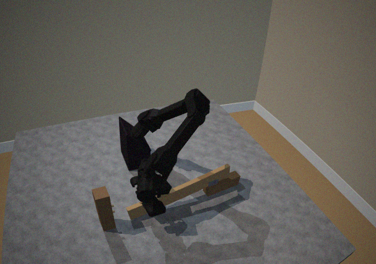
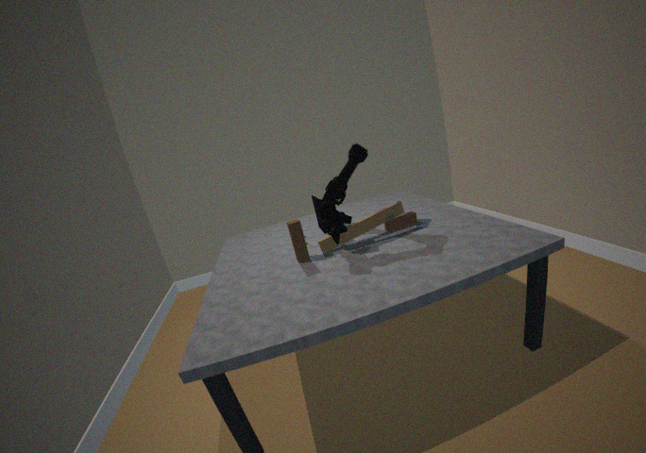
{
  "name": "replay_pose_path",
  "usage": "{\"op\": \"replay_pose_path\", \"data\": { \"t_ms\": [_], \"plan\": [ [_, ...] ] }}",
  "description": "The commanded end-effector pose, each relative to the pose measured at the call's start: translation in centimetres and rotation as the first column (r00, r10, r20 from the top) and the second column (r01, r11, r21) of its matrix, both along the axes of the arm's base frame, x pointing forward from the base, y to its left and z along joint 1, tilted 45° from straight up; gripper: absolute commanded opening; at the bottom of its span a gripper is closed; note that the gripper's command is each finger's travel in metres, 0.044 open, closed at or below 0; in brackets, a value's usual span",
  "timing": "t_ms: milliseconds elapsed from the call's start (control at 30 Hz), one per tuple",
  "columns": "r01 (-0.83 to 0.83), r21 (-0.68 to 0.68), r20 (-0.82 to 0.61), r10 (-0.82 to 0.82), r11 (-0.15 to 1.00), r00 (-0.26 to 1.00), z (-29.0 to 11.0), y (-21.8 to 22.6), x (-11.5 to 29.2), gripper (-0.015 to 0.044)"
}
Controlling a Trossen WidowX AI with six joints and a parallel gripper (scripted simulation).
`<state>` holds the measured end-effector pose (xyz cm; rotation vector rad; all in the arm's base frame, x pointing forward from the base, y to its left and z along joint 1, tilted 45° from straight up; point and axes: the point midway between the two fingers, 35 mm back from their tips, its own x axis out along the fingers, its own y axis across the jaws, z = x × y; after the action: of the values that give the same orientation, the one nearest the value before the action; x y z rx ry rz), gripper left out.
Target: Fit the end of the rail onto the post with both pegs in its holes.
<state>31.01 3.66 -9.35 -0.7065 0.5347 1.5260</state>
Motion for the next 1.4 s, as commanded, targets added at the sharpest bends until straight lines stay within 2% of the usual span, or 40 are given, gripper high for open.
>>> {"op": "replay_pose_path", "data": {
  "t_ms": [0,1367],
  "plan": [
    [0.002,0.004,-0.002,-0.002,1.000,1.000,0.0,0.1,0.0,0.0000],
    [0.002,0.003,-0.001,-0.002,1.000,1.000,1.4,-1.4,0.4,0.0000]
  ]
}}
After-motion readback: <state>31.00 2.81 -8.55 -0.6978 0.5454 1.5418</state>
